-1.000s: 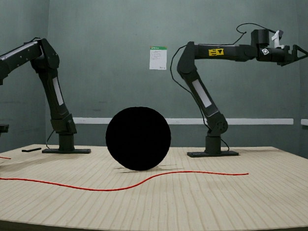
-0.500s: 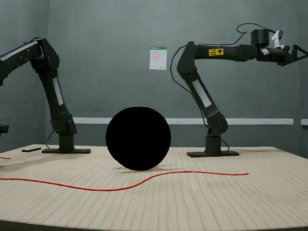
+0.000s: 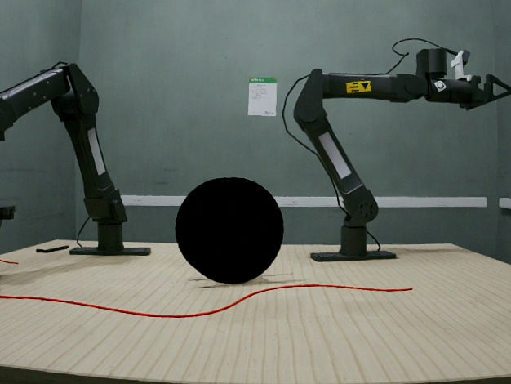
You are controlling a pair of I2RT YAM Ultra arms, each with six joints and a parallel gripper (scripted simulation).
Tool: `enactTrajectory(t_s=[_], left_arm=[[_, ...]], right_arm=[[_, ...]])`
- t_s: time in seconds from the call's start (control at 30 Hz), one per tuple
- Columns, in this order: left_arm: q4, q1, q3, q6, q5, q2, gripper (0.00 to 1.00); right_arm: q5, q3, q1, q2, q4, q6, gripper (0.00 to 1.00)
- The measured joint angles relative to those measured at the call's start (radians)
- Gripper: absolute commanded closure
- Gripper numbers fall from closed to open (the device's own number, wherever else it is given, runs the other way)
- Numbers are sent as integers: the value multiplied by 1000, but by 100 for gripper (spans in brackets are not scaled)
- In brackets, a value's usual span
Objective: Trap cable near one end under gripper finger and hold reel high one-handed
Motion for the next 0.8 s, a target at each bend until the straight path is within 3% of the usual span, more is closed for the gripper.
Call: enactTrajectory(t_s=[0.43, 0.8], left_arm=[[0, 0, 0, 0, 0, 0, 0], [0, 0, 0, 0, 0, 0, 0]], right_arm=[[-78, 51, -37, -35, -68, 115, 100], [-220, 113, -111, -112, -151, 340, 100]])
